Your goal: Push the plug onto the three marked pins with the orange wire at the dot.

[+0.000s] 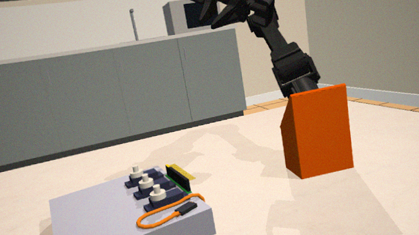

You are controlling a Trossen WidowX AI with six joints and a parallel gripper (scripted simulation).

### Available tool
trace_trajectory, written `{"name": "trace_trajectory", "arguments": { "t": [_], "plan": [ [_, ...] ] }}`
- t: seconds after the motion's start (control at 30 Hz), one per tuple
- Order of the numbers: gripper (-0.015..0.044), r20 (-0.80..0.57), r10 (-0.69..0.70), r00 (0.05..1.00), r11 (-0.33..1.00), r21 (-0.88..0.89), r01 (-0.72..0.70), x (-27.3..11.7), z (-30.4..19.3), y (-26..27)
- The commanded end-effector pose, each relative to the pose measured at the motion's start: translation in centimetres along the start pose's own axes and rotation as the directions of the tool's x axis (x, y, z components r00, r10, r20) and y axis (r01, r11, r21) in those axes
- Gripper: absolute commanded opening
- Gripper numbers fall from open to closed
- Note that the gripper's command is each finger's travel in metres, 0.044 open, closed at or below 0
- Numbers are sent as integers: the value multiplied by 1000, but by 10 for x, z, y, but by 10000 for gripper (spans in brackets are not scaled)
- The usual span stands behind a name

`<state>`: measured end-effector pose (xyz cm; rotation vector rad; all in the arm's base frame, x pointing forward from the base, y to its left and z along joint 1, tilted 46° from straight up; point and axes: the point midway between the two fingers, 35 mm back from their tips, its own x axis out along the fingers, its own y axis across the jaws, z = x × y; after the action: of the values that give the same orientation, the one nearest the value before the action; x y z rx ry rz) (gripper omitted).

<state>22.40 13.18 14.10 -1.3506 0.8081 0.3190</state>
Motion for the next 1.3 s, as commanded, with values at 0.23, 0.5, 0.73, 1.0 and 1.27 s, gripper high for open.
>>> {"name": "trace_trajectory", "arguments": {
  "t": [0.23,0.5,0.73,1.0,1.27],
  "plan": [
    [115,67,25,997,970,242,-40,12,0,-16],
    [115,128,14,992,909,412,-66,19,0,-34],
    [115,183,-18,983,834,545,-86,24,-2,-52],
    [115,242,-79,967,732,673,-109,27,-6,-77],
    [115,289,-169,942,617,777,-128,26,-16,-106]
  ]
}}
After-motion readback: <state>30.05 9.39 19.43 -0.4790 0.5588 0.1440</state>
